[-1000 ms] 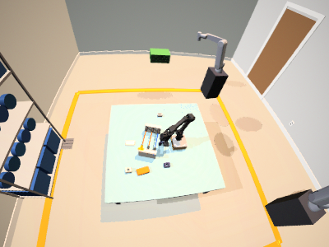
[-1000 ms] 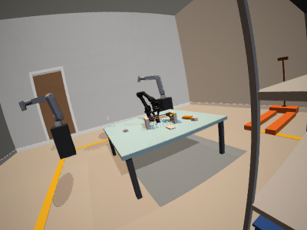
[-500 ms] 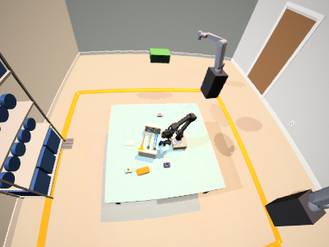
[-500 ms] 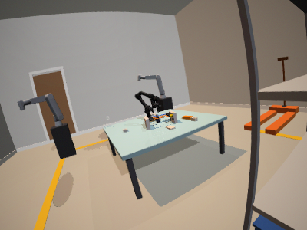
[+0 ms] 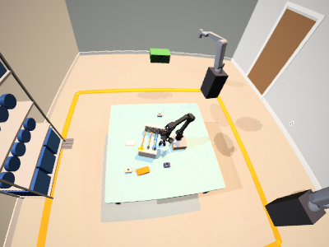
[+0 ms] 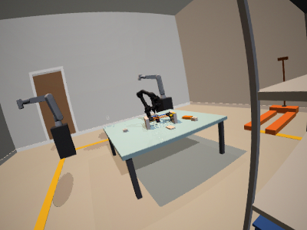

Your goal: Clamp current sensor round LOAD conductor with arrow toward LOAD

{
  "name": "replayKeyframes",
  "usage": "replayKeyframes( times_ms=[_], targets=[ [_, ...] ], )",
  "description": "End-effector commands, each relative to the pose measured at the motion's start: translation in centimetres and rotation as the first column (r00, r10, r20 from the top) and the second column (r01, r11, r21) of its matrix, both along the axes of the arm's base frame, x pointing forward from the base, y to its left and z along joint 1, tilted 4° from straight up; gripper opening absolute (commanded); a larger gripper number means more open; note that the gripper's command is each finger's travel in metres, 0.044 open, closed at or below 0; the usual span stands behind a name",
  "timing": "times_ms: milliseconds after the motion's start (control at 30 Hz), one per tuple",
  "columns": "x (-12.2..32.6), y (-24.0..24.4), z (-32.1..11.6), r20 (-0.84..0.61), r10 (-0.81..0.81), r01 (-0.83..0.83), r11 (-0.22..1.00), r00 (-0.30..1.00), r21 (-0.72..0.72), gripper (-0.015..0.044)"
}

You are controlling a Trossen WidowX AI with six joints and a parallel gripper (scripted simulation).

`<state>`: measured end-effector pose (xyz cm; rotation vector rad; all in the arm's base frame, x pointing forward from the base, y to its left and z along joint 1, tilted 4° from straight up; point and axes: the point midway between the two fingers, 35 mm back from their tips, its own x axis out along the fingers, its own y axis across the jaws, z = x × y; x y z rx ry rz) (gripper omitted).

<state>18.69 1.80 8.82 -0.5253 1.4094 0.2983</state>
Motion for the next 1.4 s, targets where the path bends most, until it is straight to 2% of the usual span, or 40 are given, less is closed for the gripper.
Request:
replayKeyframes(
  times_ms=[0,67,133,1367],
  targets=[
    [1.1,-0.2,-0.3,-0.154,0.52,-0.522,0.852,0.84,0.025,0.032],
    [1.5,-0.4,-0.3,-0.178,0.644,-0.647,0.761,0.744,0.05,0.032],
    [1.7,-0.4,-0.3,-0.185,0.685,-0.687,0.724,0.705,0.06,0.032],
    [1.8,-0.7,-5.8,-0.185,0.685,-0.687,0.724,0.705,0.06,0.032]
  ],
)
